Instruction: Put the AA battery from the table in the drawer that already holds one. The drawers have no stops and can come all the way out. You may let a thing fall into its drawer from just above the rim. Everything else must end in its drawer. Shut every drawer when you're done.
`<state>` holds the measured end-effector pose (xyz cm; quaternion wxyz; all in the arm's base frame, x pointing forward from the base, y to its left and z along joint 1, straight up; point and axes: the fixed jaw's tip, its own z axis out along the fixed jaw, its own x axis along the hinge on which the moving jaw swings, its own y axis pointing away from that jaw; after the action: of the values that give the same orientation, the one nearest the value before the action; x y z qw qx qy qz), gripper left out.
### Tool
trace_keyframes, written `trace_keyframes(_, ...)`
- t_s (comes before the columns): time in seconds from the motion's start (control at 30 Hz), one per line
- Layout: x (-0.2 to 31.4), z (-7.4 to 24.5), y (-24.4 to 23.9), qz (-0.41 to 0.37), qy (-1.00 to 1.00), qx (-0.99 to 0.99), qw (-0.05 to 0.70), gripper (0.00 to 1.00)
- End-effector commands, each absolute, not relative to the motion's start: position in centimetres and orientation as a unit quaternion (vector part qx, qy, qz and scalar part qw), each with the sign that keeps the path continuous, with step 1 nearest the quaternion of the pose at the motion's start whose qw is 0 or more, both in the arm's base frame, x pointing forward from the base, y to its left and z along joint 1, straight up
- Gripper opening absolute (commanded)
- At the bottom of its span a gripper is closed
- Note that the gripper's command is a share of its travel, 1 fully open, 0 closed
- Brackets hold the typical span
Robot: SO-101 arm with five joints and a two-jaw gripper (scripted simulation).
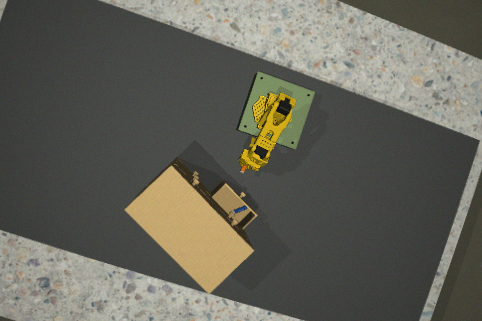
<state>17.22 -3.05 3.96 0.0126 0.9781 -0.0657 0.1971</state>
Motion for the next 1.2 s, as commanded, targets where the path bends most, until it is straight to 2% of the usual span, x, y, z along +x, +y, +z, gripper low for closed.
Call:
trace_keyframes(0.0, 17.0, 4.5, -3.1, 0.211, -0.069, 0.975, 0.014, 0.00)
trace_keyframes(0.3, 17.0, 6.0, -3.1, 0.259, -0.068, 0.963, 0.017, 0.00)
trace_keyframes(1.17, 20.3, 6.0, -3.6, 0.259, -0.068, 0.963, 0.017, 0.00)
